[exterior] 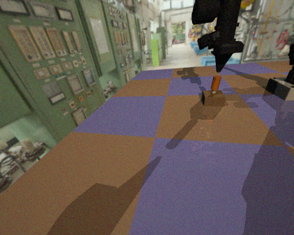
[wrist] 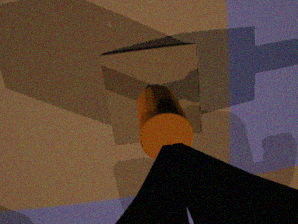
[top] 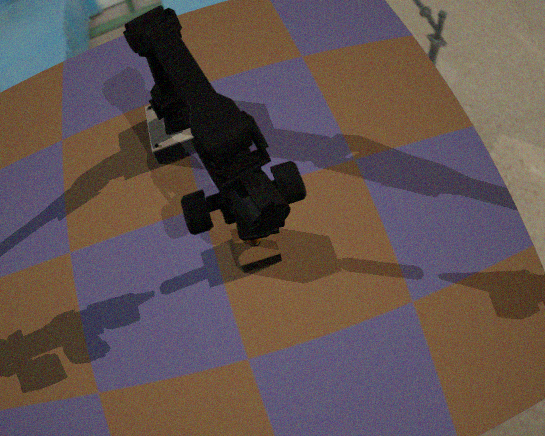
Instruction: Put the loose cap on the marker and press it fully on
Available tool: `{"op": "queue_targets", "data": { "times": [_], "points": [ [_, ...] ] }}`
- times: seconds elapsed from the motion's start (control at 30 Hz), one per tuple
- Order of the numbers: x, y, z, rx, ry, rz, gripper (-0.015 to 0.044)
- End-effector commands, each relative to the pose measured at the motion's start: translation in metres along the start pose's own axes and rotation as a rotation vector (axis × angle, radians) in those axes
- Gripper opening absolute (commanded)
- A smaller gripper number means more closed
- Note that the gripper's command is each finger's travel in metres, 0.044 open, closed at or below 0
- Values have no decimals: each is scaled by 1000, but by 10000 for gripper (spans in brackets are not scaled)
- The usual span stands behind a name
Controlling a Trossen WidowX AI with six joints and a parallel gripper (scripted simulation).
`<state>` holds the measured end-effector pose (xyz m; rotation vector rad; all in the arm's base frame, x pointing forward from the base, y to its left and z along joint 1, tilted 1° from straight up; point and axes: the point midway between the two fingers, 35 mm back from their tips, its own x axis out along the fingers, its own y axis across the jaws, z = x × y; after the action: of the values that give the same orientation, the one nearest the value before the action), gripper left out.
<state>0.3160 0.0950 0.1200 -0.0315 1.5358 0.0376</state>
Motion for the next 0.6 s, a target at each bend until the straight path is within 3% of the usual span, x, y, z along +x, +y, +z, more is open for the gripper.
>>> {"op": "queue_targets", "data": {
  "times": [0.0, 0.57],
  "points": [
    [7, 0, 0, 5, 2, -3, 0],
    [27, -1, 1, 5, 2, -3, 0]
  ]
}}
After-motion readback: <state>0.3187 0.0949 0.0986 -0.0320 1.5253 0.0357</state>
